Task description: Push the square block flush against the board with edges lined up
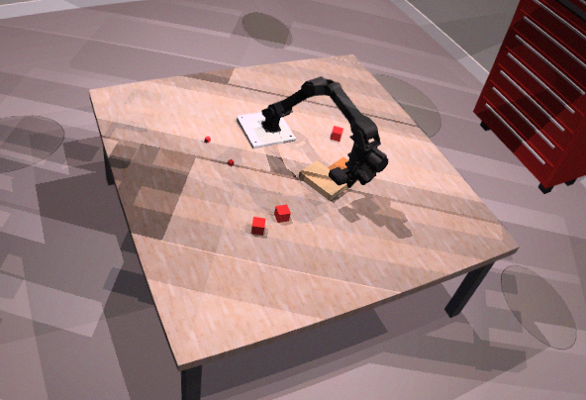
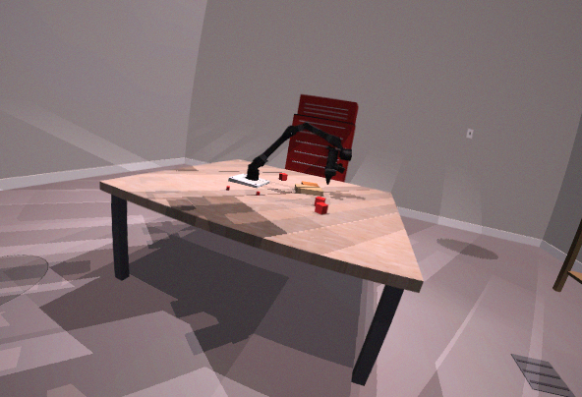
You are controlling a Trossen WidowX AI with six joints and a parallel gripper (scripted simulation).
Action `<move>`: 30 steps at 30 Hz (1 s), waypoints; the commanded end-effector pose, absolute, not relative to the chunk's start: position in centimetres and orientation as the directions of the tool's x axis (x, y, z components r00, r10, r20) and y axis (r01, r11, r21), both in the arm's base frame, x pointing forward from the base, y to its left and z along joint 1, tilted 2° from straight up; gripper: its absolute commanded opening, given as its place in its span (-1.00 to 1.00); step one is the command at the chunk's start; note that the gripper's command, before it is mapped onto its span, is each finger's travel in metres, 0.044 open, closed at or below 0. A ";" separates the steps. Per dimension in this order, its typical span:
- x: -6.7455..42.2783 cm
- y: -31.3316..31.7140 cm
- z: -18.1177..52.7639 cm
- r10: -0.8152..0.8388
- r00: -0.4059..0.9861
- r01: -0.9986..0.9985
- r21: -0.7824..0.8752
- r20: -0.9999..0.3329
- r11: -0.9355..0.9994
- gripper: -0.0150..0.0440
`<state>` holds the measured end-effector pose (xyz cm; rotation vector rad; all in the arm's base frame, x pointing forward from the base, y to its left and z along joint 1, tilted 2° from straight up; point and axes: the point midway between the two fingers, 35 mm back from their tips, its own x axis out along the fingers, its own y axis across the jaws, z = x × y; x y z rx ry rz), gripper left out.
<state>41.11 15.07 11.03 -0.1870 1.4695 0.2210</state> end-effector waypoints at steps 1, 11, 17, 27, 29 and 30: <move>41.3 15.2 7.8 0.028 0.080 -0.274 0.005 -0.996 0.962 -0.49; 41.2 15.2 5.7 0.028 0.080 -0.274 0.005 -0.996 0.962 -0.49; 40.5 15.0 5.7 0.028 0.079 -0.274 0.005 -0.996 0.962 -0.49; 39.0 14.6 5.5 0.027 0.078 -0.274 0.005 -0.997 0.962 -0.49; 39.1 14.6 5.5 0.027 0.078 -0.274 0.005 -0.997 0.962 -0.49; 39.1 14.6 5.5 0.027 0.078 -0.274 0.005 -0.997 0.962 -0.49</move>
